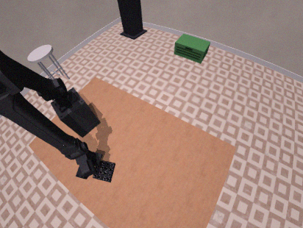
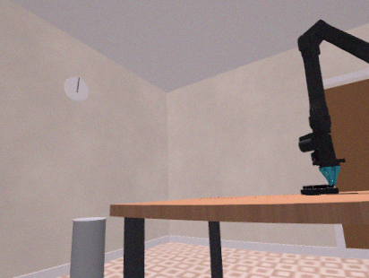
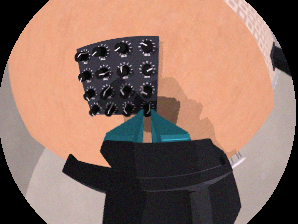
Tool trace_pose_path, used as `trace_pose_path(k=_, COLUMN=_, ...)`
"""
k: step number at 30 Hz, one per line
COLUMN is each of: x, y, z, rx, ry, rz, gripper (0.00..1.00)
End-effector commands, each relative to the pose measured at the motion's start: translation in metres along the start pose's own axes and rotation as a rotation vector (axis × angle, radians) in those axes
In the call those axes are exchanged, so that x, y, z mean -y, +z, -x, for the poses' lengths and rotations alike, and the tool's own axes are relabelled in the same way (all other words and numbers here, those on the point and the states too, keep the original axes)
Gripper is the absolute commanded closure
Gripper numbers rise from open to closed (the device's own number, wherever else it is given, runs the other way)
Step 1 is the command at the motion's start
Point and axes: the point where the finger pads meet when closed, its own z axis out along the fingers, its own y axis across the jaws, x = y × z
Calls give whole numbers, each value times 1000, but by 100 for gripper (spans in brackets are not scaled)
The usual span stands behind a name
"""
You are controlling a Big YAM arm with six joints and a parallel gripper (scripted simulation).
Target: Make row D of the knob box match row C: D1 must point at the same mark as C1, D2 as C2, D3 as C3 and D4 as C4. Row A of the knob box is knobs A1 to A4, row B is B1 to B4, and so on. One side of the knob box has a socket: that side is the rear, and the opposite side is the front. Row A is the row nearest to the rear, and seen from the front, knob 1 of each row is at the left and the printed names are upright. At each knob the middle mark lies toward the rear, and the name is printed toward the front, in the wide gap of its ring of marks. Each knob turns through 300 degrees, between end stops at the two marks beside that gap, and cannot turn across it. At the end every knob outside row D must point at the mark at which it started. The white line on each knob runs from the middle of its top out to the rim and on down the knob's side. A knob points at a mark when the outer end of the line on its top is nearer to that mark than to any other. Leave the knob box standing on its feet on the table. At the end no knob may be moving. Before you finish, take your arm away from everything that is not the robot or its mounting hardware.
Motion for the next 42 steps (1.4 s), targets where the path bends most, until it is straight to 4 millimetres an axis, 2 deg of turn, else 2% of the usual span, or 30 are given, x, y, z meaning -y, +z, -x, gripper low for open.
trace_pose_path(k=1, x=-6, y=4, z=1, rx=8, ry=-4, rz=4, gripper=92)
trace_pose_path(k=25, x=-6, y=4, z=1, rx=8, ry=-5, rz=4, gripper=92)
trace_pose_path(k=42, x=-6, y=4, z=1, rx=8, ry=-78, rz=4, gripper=92)
